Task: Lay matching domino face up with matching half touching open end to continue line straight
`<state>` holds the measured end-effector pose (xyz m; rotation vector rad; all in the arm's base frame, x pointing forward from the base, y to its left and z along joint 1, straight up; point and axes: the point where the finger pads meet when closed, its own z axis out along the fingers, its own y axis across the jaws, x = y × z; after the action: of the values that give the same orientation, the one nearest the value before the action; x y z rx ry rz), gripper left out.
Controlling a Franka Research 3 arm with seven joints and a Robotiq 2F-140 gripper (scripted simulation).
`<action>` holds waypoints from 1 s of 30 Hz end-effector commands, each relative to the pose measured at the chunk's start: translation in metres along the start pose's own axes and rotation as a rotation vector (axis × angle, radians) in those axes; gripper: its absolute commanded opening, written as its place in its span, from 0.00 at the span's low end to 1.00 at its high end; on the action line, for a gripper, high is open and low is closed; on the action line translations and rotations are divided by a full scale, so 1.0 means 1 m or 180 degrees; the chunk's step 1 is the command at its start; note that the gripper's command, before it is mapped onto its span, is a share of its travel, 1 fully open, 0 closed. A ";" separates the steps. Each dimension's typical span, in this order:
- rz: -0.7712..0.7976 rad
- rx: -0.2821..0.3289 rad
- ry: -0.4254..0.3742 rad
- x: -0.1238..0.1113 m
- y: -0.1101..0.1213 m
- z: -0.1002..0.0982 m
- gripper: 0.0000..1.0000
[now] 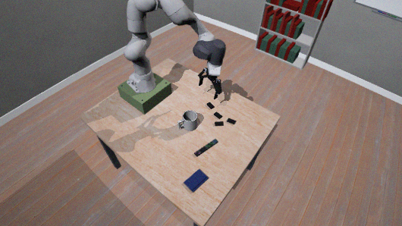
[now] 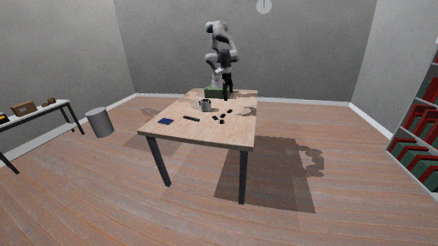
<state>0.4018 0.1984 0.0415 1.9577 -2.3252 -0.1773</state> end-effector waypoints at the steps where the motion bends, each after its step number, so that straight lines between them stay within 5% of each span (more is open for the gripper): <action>1: 0.0403 0.0340 -0.0057 -0.011 -0.017 -0.003 1.00; 30: 0.0474 0.0463 -0.0102 -0.018 -0.020 -0.004 1.00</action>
<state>0.4241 0.2130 0.0421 1.8656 -2.5397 -0.0332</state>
